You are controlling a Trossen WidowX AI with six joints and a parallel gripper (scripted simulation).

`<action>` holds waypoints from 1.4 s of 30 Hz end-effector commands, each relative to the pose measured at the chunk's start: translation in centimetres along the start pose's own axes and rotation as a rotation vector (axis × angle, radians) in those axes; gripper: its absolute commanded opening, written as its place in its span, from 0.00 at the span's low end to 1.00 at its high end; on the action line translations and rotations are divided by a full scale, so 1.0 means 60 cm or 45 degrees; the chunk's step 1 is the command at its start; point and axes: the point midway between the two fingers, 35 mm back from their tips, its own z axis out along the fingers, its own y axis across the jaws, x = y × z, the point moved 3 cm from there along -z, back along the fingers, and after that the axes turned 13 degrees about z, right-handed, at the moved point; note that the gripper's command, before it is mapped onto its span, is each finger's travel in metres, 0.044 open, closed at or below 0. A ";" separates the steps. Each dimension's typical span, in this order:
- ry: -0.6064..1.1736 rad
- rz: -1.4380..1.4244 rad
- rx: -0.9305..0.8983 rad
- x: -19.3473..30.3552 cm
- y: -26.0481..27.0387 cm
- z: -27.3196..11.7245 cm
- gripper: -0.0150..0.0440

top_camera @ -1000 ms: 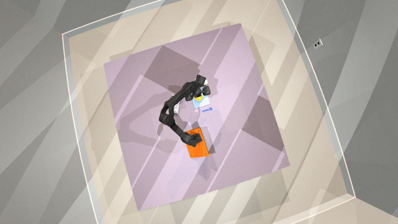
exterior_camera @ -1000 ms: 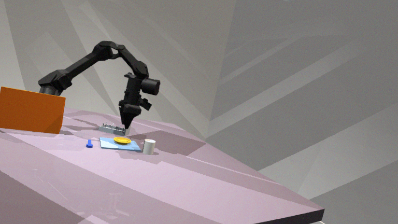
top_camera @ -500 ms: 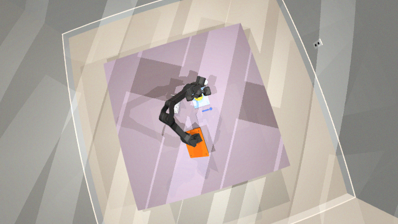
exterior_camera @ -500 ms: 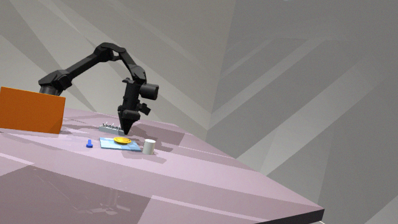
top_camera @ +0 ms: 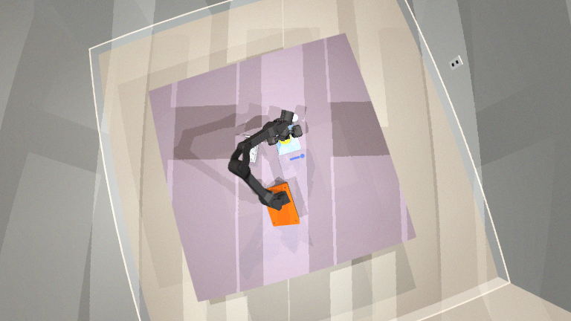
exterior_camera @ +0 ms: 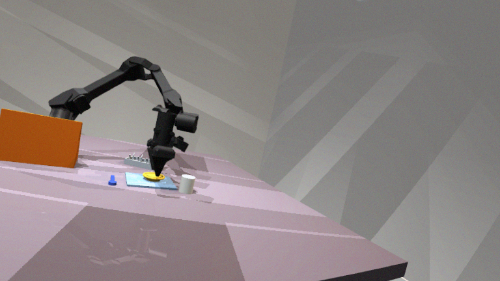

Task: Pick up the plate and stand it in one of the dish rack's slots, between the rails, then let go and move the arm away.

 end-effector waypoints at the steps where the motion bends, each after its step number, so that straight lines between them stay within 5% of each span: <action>1: 0.011 0.009 -0.007 0.003 0.000 0.017 0.93; 18: 0.012 0.009 -0.009 0.004 0.001 0.037 0.93; 29: 0.012 0.009 -0.009 0.004 0.001 0.037 0.80; 42: 0.006 0.011 0.004 -0.018 -0.005 -0.060 0.25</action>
